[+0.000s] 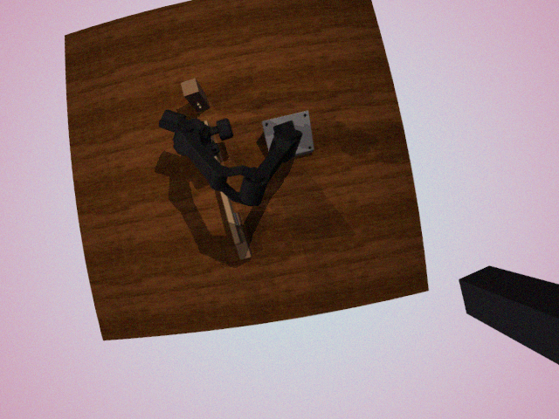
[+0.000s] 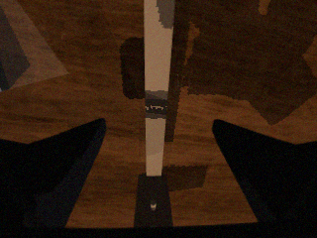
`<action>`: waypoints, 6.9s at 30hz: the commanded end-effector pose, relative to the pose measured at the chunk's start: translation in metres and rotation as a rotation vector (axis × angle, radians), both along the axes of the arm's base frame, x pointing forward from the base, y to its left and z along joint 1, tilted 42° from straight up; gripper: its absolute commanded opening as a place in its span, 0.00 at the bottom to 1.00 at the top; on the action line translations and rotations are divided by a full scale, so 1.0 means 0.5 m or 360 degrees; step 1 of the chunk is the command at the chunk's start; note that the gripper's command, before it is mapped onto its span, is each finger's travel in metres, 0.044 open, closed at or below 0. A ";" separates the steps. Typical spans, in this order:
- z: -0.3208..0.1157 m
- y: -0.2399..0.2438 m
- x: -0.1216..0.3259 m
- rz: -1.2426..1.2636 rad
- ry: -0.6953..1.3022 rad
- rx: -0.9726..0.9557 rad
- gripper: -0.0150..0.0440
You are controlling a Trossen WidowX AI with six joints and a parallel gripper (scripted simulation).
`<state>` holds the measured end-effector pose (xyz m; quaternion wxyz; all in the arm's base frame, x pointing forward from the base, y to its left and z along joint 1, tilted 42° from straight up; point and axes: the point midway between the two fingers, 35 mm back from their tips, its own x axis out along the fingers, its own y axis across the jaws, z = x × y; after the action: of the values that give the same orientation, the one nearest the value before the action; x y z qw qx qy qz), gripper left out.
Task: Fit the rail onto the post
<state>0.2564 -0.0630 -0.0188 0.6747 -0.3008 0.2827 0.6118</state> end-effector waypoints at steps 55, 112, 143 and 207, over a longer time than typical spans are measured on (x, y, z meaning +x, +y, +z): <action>-0.084 0.082 0.003 0.0000 0.0010 0.0019 0.26; -0.051 0.050 0.004 0.0000 0.0010 0.0017 0.25; -0.028 0.029 0.002 0.0000 0.0011 0.0016 0.25; -0.035 0.018 -0.002 0.0000 0.0011 0.0016 0.25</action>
<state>0.2541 -0.0511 -0.0367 0.6743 -0.2932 0.2827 0.6160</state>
